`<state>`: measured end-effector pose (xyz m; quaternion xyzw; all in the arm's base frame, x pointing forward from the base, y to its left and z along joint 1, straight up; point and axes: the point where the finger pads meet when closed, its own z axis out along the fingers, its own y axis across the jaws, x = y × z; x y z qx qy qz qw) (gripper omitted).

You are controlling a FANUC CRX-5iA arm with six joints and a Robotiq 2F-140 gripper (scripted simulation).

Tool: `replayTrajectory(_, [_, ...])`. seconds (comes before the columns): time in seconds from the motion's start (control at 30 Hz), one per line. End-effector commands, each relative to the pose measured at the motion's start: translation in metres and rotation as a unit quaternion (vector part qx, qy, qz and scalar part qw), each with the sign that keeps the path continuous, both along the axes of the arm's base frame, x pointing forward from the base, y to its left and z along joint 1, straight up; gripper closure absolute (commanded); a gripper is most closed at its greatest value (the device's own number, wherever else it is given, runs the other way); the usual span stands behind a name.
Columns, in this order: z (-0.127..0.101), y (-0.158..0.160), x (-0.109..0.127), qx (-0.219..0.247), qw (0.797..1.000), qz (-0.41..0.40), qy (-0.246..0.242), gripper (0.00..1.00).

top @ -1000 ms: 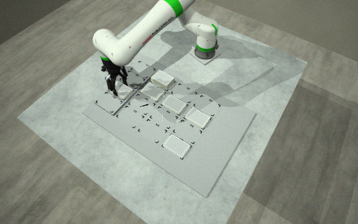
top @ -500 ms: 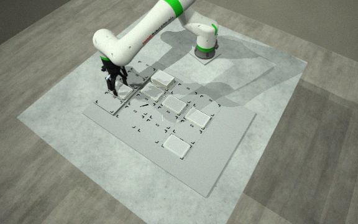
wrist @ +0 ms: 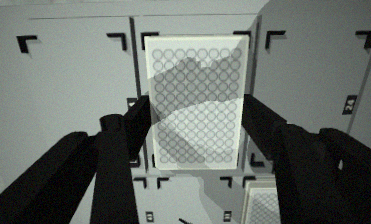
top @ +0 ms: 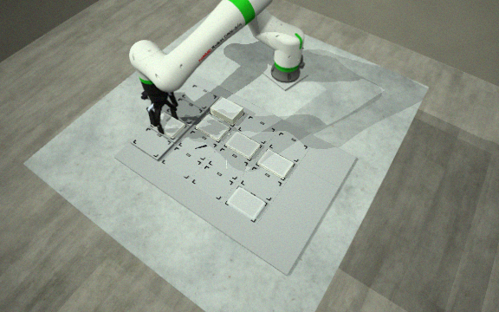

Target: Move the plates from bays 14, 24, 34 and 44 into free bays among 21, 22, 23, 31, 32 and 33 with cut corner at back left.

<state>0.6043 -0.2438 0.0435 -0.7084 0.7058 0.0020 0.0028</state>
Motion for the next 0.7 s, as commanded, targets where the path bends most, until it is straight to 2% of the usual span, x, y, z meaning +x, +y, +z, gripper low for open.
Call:
replayTrajectory(0.0, [0.0021,-0.0004,0.0005,-0.001,1.0,0.0,-0.001,0.9])
replayTrajectory(0.67, [0.0081,-0.0004,0.0005,-0.001,1.0,0.0,-0.001,0.9])
